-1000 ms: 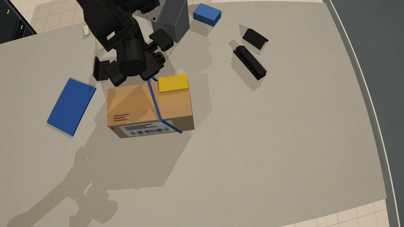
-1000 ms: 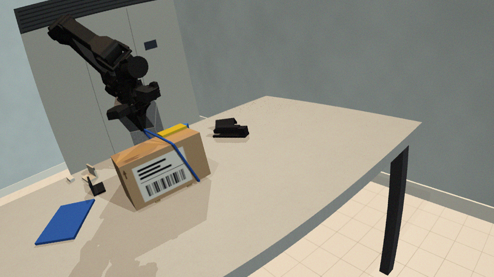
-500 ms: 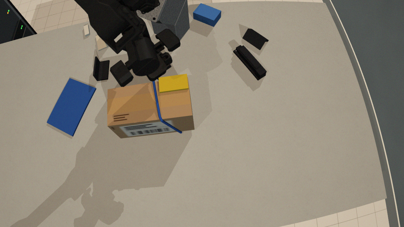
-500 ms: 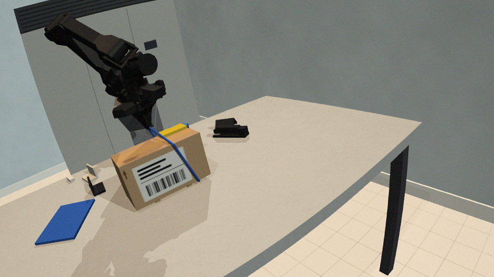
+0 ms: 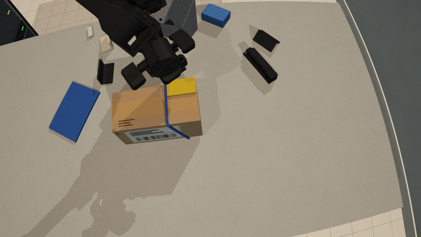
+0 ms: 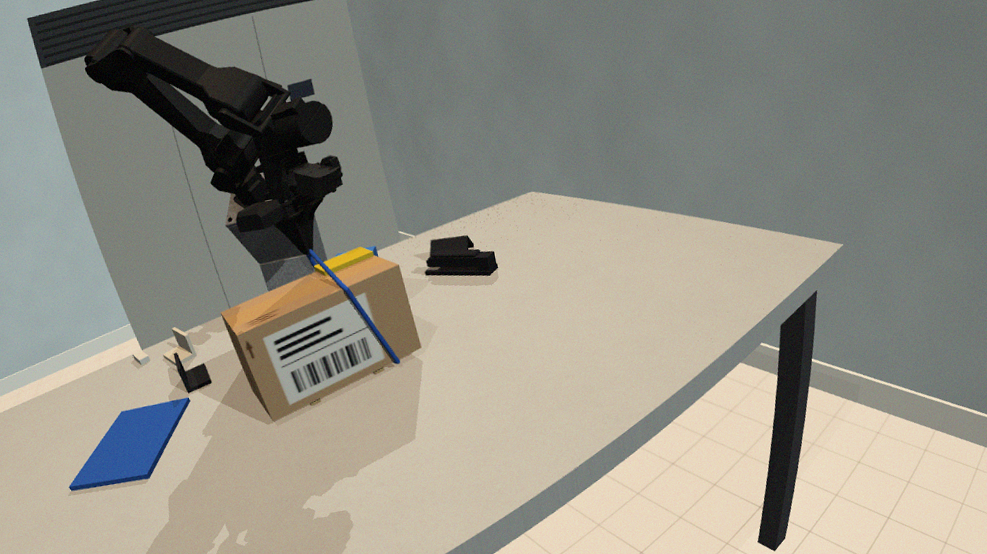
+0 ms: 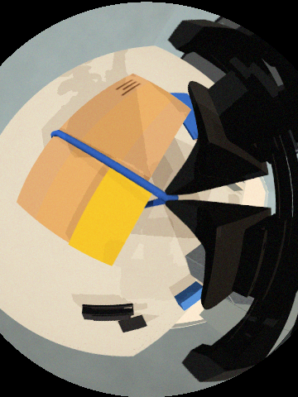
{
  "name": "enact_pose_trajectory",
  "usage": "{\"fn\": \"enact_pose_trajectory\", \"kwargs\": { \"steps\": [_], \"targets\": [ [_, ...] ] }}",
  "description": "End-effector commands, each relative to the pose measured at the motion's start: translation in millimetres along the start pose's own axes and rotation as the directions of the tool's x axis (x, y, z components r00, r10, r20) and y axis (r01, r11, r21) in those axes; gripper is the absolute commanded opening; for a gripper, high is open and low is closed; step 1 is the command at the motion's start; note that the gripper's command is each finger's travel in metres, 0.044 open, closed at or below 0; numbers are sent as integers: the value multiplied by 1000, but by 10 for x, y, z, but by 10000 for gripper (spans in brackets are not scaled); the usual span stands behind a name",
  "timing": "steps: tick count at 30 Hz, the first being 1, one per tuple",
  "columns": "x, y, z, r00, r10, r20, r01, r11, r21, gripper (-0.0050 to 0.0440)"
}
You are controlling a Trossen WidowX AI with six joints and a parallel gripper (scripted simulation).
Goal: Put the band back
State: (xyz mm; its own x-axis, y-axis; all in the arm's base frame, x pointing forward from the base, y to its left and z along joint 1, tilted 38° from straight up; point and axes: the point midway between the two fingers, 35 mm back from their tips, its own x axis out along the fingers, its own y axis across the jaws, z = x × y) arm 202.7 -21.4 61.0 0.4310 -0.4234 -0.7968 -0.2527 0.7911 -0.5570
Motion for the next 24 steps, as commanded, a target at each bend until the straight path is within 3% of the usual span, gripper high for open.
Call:
{"fn": "enact_pose_trajectory", "kwargs": {
  "steps": [1, 24],
  "targets": [
    [24, 65, -23, 1000, 2, -28, -3, 1000, -6, 0],
    [13, 308, 117, 1000, -12, -21, 12, 1000, -10, 0]
  ]
}}
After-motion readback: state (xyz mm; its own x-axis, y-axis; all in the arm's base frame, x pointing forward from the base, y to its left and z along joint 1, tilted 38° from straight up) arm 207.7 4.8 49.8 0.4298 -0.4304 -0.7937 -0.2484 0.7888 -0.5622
